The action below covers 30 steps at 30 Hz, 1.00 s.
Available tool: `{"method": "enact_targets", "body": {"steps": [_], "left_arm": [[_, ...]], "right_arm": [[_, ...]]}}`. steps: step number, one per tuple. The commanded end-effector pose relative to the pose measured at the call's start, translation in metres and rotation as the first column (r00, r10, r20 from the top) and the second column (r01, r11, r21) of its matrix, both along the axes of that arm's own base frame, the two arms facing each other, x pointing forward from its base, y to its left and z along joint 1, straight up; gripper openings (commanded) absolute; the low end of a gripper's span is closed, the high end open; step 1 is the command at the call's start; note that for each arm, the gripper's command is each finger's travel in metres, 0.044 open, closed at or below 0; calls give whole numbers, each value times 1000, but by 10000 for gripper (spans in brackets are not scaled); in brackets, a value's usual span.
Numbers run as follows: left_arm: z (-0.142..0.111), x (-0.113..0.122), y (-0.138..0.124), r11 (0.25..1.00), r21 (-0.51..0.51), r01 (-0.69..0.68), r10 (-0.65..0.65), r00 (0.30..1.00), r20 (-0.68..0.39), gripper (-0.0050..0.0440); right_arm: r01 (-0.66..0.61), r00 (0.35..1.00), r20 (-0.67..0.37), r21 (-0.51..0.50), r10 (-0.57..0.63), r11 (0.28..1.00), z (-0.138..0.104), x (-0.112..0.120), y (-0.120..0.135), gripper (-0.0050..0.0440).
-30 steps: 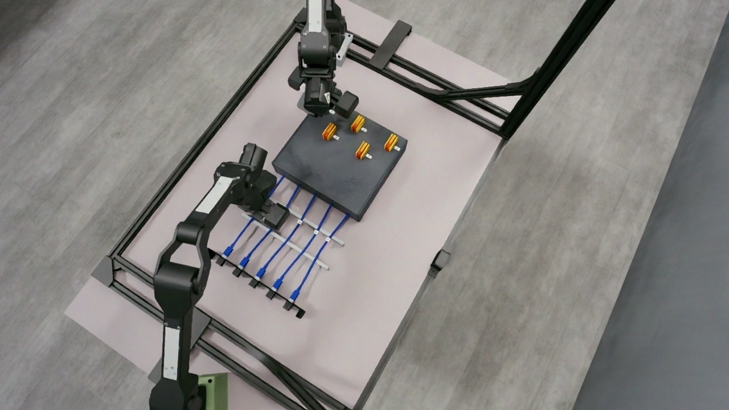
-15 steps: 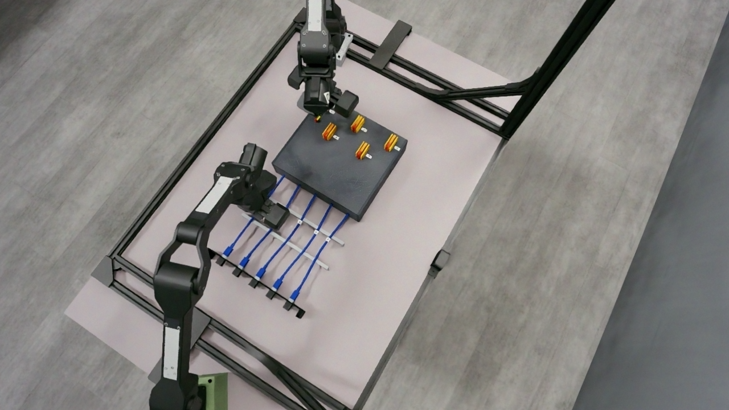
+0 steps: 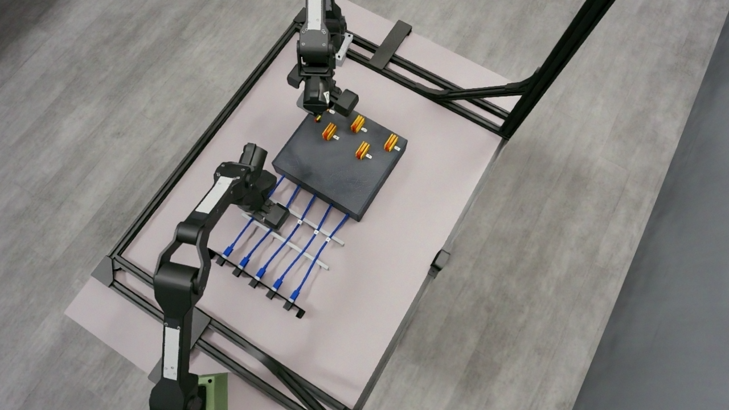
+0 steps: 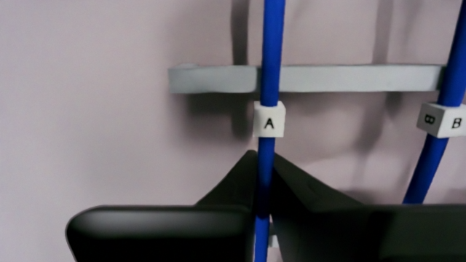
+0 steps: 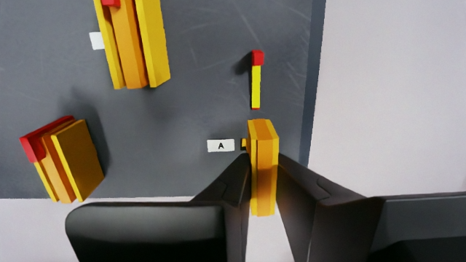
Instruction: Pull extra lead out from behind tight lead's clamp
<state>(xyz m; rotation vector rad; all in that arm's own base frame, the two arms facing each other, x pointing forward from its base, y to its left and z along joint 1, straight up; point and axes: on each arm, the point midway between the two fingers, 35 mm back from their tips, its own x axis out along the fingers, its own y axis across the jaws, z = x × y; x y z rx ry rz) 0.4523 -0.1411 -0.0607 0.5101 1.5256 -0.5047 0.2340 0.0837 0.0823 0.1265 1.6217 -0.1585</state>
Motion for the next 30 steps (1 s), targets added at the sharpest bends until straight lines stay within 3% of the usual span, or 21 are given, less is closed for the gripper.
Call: {"method": "enact_targets", "body": {"steps": [1,8,10,11,27,28,30], "left_arm": [[12,6,-2,1000,-9,0,0,1000,29,-50],[12,6,-2,1000,-9,0,0,1000,29,-50],[12,6,-2,1000,-9,0,0,1000,29,-50],[12,6,-2,1000,-9,0,0,1000,29,-50],[12,6,-2,1000,-9,0,0,1000,29,-50],[36,6,-2,1000,-9,0,0,1000,29,-50],[36,6,-2,1000,-9,0,0,1000,29,-50]], "right_arm": [[0,1000,27,9,0,1000,17,3,1,-50],[0,1000,27,9,0,1000,26,3,1,-50],[0,1000,27,9,0,1000,26,3,1,-50],[1,1000,14,6,-1,1000,9,4,2,-50],[1,1000,14,6,-1,1000,19,4,2,-50],[2,1000,5,5,-2,1000,17,4,1,-50],[2,1000,5,5,-2,1000,17,4,1,-50]]}}
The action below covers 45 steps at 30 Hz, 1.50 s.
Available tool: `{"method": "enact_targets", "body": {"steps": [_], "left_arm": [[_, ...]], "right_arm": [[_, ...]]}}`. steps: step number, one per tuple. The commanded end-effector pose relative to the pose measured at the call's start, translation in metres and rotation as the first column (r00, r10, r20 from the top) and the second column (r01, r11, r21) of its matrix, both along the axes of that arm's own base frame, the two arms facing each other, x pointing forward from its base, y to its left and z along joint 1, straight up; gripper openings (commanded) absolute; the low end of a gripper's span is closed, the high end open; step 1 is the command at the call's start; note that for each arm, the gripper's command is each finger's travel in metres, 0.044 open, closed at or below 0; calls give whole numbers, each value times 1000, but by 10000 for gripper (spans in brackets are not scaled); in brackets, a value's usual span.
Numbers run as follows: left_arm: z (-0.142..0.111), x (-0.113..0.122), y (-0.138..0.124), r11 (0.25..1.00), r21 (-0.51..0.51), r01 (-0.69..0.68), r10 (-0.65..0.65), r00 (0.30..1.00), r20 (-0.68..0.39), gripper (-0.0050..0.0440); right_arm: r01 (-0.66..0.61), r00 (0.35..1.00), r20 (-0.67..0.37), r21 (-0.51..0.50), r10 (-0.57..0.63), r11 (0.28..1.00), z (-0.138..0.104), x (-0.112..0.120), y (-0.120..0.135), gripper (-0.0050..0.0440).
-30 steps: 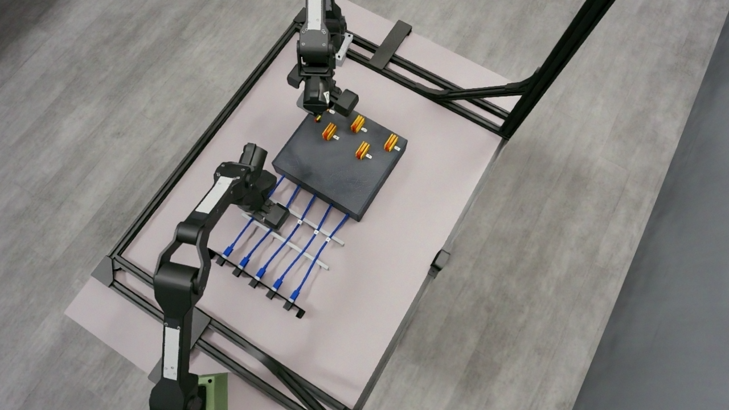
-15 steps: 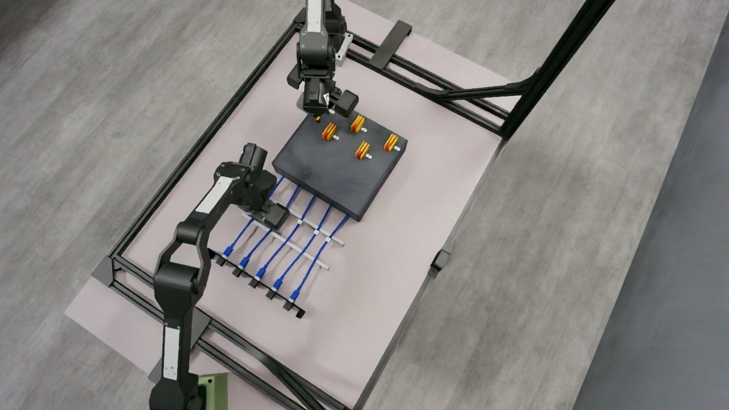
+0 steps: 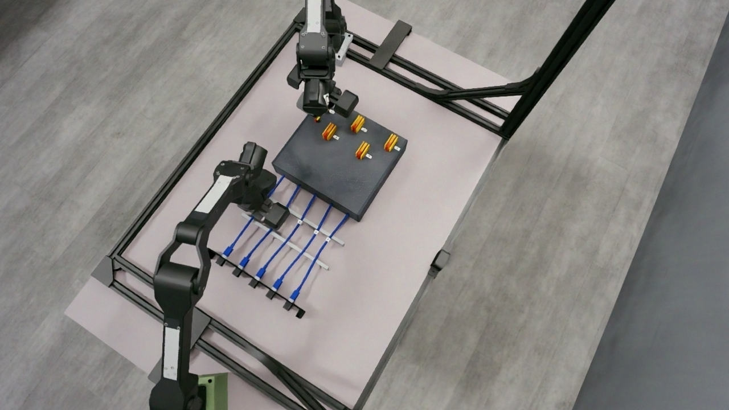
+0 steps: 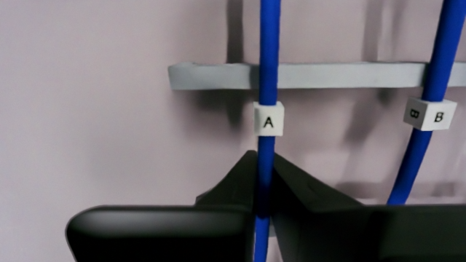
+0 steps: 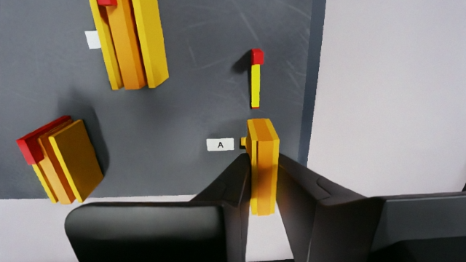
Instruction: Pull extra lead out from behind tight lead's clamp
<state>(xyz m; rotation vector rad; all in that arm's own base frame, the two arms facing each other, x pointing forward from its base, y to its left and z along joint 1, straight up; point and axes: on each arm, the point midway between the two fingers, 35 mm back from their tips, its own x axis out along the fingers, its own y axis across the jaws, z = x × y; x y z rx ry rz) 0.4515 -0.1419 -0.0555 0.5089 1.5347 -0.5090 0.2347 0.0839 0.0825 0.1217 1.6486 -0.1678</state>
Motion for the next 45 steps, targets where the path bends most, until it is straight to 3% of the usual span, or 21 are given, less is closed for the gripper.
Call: {"method": "enact_targets", "body": {"steps": [1,45], "left_arm": [[31,6,-1,1000,-9,-1,1,999,39,-50],[57,0,-1,1000,-1,2,-2,1000,2,-50]], "right_arm": [[-1,999,33,11,0,1000,17,3,1,-50],[2,1000,20,10,-2,1000,17,4,1,-50]]}}
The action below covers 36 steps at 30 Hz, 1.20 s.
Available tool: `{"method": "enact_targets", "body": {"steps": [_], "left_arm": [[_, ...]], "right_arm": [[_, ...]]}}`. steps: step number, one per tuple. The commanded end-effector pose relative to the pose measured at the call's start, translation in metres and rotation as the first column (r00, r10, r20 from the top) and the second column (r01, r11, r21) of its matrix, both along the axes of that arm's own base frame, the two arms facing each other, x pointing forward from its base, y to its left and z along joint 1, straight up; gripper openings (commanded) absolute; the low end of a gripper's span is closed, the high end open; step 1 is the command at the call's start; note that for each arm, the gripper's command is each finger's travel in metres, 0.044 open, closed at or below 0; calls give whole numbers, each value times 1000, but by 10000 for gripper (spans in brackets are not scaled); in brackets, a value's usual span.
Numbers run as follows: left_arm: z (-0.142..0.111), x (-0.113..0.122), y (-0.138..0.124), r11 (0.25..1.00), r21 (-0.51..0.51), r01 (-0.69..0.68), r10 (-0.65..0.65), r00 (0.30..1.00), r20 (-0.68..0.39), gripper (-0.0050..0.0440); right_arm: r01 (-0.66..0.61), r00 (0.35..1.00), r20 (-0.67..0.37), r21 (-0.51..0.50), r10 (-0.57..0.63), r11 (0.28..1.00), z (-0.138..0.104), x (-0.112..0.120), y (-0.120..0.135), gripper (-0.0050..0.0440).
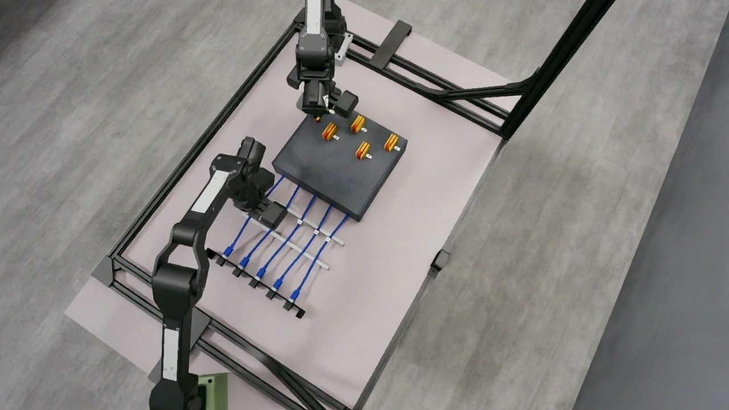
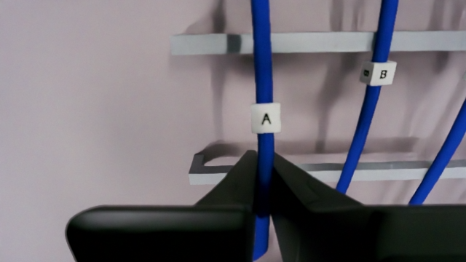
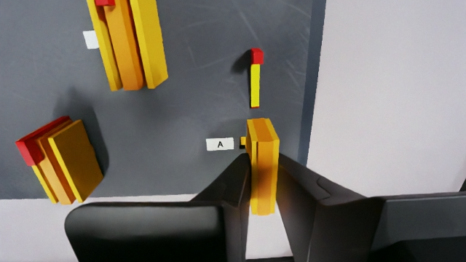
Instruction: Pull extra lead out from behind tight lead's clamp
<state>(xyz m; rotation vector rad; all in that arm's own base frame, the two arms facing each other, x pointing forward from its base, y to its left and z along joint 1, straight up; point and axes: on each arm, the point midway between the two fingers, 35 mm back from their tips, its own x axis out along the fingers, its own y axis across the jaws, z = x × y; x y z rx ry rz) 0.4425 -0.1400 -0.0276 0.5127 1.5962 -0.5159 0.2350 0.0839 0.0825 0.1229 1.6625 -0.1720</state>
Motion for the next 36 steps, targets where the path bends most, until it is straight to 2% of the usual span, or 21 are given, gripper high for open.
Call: {"method": "enact_targets", "body": {"steps": [1,3,4,20,21,36], "left_arm": [[29,9,-3,1000,-19,1,1,998,60,-50],[29,9,-3,1000,-19,1,1,998,60,-50],[38,5,-2,1000,-11,0,0,999,34,-50],[38,5,-2,1000,-11,0,0,999,34,-50],[47,0,1,1000,2,-1,1,1000,0,-50],[47,0,1,1000,2,-1,1,1000,0,-50]], "right_arm": [[-1,999,34,11,1,1000,17,3,1,-50],[-1,999,34,11,1,1000,17,3,1,-50],[0,1000,29,10,0,1000,17,3,1,-50],[0,1000,29,10,0,1000,17,3,1,-50],[1,1000,23,10,-1,1000,17,4,1,-50],[1,1000,23,10,-1,1000,17,4,1,-50]]}}
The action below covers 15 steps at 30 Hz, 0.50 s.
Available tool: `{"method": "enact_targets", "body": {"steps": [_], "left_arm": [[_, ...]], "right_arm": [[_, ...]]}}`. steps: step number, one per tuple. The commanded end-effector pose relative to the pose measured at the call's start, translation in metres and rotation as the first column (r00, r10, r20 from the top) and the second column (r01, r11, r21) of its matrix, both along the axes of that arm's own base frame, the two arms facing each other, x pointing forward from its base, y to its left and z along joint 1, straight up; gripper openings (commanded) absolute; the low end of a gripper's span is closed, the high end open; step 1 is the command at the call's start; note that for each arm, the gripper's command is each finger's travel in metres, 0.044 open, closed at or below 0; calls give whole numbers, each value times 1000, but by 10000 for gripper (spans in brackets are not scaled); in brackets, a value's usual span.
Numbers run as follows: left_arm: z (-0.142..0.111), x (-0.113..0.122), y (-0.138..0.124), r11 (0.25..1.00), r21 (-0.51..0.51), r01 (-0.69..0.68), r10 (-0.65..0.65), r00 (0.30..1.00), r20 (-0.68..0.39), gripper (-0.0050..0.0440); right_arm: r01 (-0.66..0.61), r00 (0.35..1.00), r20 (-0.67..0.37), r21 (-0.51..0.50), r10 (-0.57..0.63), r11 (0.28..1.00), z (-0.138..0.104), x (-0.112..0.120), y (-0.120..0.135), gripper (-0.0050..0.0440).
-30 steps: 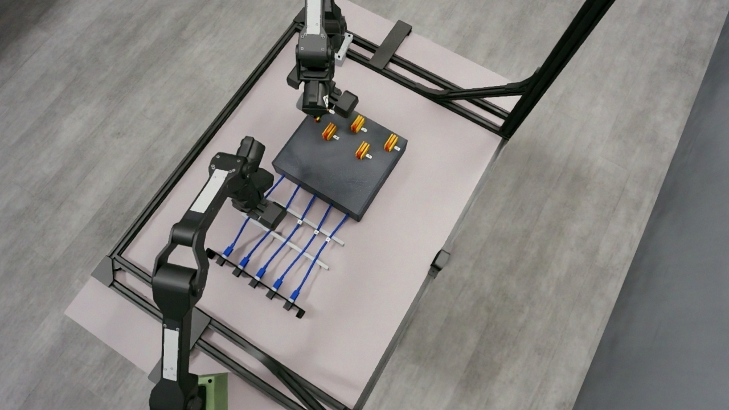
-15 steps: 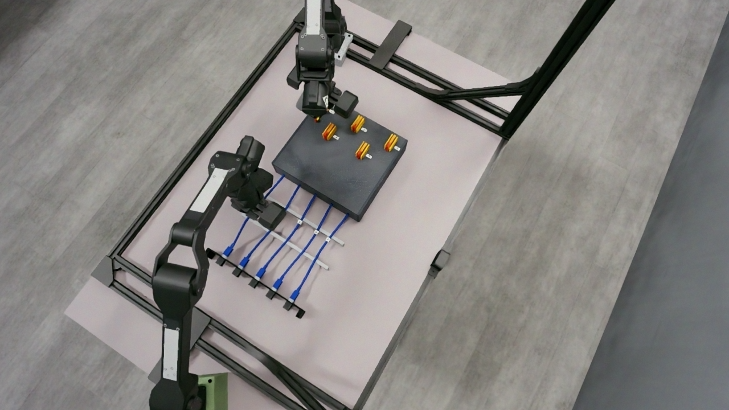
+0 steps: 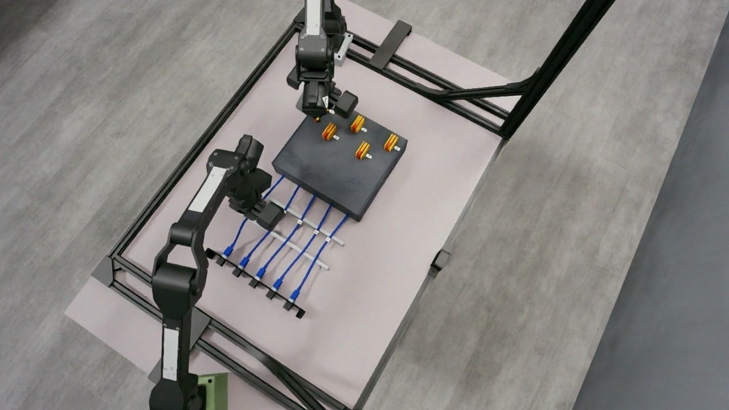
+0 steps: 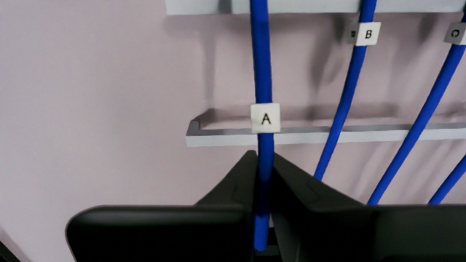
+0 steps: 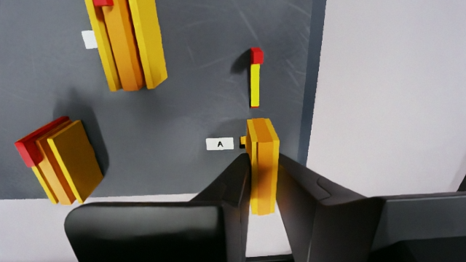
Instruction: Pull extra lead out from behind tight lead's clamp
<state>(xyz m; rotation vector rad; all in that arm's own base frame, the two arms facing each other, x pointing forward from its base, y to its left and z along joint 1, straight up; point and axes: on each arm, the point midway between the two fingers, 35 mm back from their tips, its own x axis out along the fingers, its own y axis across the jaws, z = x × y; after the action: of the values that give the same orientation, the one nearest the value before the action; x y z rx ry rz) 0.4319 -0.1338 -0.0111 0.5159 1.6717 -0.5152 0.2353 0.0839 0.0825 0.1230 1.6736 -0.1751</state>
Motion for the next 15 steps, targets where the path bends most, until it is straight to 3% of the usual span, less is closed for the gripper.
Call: {"method": "enact_targets", "body": {"steps": [1,2,15], "left_arm": [[30,11,-5,1000,-24,4,-2,998,69,-50],[40,6,-2,1000,-13,0,0,999,40,-50],[40,6,-2,1000,-13,0,0,999,40,-50]], "right_arm": [[-1,999,35,11,1,1000,17,3,1,-50],[0,1000,29,10,0,1000,17,3,1,-50],[0,1000,29,10,0,1000,17,3,1,-50]]}}
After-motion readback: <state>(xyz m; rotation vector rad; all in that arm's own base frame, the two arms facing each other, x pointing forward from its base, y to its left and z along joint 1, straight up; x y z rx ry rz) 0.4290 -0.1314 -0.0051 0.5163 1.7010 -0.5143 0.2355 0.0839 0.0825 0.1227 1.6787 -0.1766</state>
